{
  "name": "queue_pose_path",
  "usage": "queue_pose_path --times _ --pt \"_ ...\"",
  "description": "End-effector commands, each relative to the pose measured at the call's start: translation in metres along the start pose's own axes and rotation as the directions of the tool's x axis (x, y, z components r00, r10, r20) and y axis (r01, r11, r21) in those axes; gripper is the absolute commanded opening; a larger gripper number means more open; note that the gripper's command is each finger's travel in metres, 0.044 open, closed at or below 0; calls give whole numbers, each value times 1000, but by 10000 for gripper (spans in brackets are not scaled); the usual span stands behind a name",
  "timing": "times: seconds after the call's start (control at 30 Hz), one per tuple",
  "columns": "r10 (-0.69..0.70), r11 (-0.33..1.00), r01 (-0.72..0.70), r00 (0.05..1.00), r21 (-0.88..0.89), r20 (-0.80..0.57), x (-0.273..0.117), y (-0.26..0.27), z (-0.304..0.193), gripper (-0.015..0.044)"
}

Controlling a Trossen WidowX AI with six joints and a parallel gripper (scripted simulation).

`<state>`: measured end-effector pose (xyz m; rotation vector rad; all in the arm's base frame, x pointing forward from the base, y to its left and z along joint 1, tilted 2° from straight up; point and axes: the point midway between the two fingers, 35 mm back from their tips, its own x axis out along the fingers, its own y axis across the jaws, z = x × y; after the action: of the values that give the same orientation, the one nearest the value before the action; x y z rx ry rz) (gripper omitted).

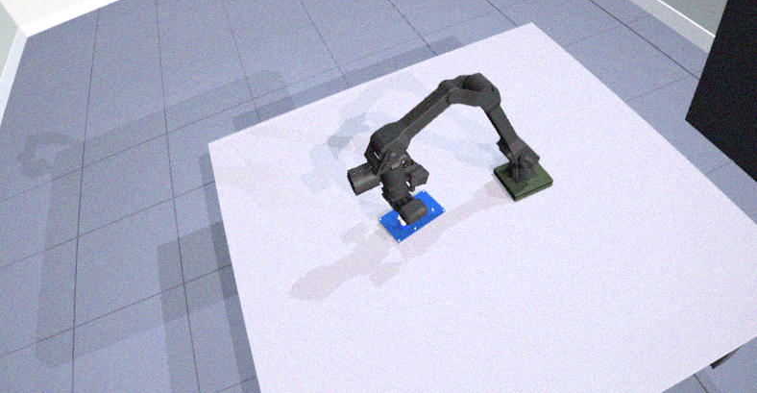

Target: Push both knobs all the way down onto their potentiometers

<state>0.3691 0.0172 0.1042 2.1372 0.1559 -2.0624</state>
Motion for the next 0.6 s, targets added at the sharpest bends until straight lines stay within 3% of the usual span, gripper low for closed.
queue_pose_path --times 0.0,0.3,0.5,0.57 --pt "0 1000 0 1000 0 0 0 0 0 26" --pt "0 1000 0 1000 0 0 -3 0 8 263" --pt "-1 1000 1 1000 1 3 -24 -3 79 420" --pt "-1 1000 1 1000 1 4 -26 -5 104 440"
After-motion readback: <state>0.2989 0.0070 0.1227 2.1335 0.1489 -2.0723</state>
